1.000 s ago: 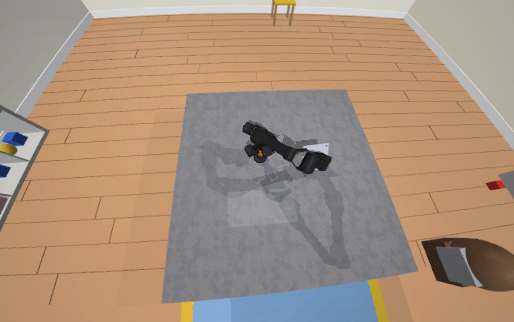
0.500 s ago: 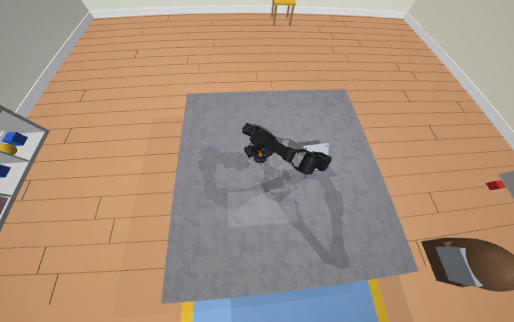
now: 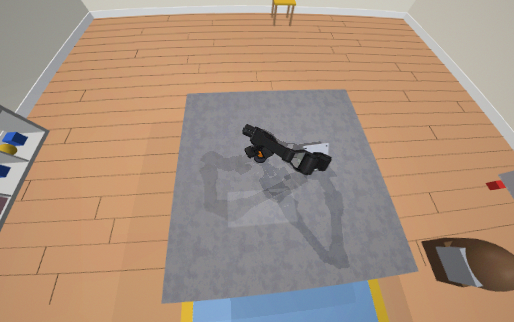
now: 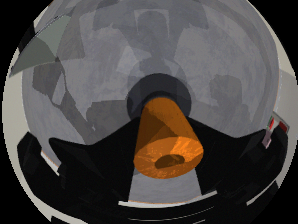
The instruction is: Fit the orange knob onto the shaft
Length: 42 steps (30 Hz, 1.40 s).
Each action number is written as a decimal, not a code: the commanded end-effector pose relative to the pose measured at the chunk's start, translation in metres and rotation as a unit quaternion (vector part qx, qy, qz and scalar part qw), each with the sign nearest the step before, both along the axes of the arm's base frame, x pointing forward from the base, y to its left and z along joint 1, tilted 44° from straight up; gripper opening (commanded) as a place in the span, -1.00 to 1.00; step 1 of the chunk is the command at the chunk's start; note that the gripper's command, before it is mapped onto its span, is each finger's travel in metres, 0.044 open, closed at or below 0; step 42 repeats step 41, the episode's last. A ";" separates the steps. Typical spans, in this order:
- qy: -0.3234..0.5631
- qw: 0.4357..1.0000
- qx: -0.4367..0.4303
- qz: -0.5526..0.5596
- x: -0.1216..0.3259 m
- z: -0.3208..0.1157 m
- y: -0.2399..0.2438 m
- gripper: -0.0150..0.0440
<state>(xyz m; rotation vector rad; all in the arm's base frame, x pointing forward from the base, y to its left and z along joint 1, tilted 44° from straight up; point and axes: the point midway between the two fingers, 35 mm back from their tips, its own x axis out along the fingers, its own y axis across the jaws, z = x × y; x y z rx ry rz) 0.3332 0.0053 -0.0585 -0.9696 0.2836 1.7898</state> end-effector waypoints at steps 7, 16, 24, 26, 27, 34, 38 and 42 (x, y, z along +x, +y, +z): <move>0.000 1.000 0.000 0.000 0.000 0.000 0.000 0.04; 0.000 1.000 0.000 0.000 0.000 0.000 0.000 0.84; 0.000 1.000 0.000 0.000 0.000 0.000 0.000 1.00; 0.000 1.000 -0.001 0.000 0.003 0.007 -0.008 1.00; 0.000 1.000 -0.001 0.000 0.006 0.016 -0.017 1.00; 0.001 1.000 -0.002 0.000 0.013 0.069 -0.066 1.00; 0.000 1.000 -0.002 0.000 0.017 0.068 -0.067 1.00; 0.000 1.000 -0.002 0.000 0.017 0.068 -0.067 1.00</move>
